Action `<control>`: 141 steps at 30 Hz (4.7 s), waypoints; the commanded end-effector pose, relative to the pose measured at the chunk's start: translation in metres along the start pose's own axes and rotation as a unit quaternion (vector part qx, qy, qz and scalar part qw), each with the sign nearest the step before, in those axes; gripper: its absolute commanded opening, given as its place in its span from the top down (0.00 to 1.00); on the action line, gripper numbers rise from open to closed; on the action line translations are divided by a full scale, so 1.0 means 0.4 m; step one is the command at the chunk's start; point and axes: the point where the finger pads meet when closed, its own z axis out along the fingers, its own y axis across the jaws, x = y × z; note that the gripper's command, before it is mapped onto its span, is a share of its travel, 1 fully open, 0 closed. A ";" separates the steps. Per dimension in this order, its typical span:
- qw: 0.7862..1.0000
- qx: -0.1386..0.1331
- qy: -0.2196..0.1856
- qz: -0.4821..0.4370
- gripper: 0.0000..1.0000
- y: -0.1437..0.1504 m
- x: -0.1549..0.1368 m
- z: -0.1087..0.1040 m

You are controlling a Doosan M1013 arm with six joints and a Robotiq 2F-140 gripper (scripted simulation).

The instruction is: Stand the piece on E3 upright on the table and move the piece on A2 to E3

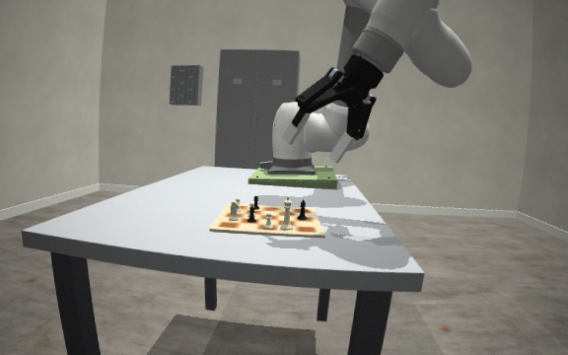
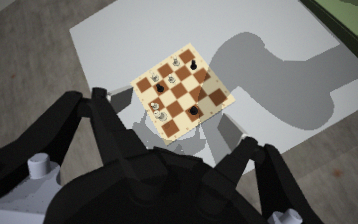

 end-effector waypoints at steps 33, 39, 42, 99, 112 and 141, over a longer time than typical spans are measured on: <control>0.907 -0.204 -0.163 0.330 0.00 -0.225 0.014 0.087; 0.944 -0.180 -0.190 0.201 0.00 -0.221 0.007 0.100; 0.961 -0.157 -0.208 0.096 0.00 -0.217 0.000 0.113; 0.895 -0.044 -0.258 -0.361 0.80 -0.203 -0.021 0.153; 0.895 -0.044 -0.258 -0.361 0.80 -0.198 -0.029 0.169; 0.895 -0.044 -0.258 -0.361 0.80 -0.175 -0.067 0.248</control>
